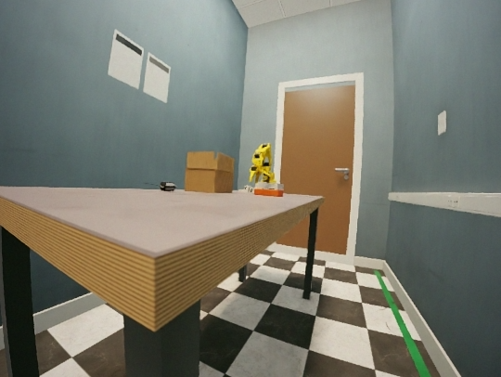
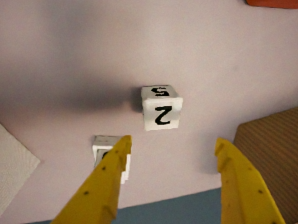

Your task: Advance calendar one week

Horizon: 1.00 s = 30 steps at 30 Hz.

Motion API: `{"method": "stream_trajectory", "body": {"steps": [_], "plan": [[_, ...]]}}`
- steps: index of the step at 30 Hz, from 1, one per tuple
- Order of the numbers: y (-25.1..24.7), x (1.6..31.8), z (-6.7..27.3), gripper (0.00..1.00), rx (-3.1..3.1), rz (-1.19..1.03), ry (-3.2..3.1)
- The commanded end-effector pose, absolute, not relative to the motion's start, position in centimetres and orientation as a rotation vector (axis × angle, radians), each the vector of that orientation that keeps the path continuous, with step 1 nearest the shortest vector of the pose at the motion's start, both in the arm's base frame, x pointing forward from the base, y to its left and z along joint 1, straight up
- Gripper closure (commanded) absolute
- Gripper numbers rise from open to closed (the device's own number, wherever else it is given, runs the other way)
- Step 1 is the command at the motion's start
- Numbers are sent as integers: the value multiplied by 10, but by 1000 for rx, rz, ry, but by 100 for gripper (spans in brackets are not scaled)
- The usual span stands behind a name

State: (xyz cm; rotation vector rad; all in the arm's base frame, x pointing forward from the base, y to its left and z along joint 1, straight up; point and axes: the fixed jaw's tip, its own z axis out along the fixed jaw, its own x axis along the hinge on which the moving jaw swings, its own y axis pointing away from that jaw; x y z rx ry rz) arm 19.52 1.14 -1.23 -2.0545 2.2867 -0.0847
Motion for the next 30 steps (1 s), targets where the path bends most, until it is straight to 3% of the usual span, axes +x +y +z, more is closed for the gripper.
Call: {"method": "stream_trajectory", "body": {"steps": [1,30], "plan": [[9,195,-16,65,-2122,3,2320],[9,193,-15,65,-2157,23,2307]]}}
